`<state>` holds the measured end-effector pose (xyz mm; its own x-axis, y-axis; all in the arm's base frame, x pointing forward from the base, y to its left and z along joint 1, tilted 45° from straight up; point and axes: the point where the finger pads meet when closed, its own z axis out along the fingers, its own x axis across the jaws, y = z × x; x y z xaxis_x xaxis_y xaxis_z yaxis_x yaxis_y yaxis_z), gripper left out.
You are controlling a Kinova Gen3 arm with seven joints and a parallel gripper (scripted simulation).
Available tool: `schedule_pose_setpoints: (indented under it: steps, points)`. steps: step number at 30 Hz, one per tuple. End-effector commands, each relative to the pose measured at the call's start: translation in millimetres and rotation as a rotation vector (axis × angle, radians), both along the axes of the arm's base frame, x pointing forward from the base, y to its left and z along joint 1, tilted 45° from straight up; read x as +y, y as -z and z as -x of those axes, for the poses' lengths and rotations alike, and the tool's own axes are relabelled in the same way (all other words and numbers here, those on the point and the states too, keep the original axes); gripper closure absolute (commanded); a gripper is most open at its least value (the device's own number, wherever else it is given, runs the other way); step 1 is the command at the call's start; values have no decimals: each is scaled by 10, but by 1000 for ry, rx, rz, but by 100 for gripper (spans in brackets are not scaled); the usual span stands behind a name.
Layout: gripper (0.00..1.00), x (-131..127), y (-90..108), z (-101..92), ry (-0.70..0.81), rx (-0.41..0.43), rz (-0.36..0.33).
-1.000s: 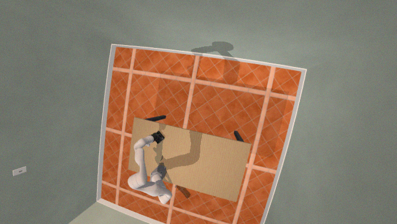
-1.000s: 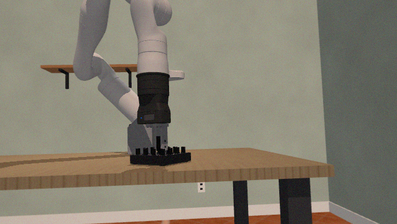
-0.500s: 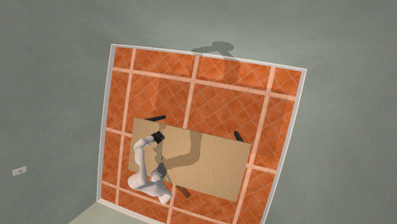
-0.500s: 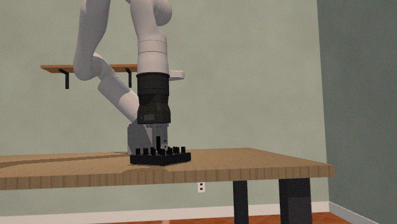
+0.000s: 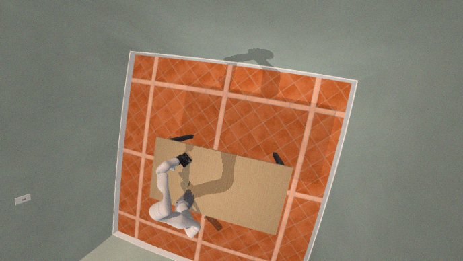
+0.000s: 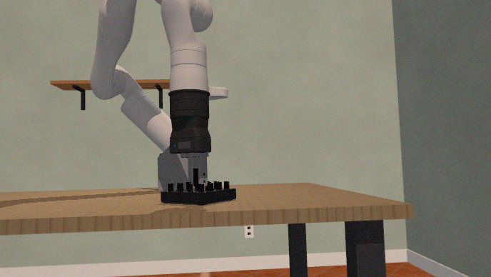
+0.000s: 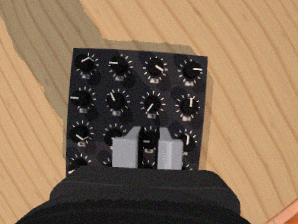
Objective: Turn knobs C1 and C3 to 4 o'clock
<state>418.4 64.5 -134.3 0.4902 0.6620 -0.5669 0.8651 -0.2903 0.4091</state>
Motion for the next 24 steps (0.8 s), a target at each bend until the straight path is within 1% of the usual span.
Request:
schedule_pose_setpoints:
  steps: [1,8,19,24]
  points:
    - [70,-27,-5,-19,-4,0,2]
    - [70,-28,-5,-20,7,-11,1]
    - [70,-28,-5,-20,51,-54,-6]
    - [70,-28,-6,-21,92,-94,-12]
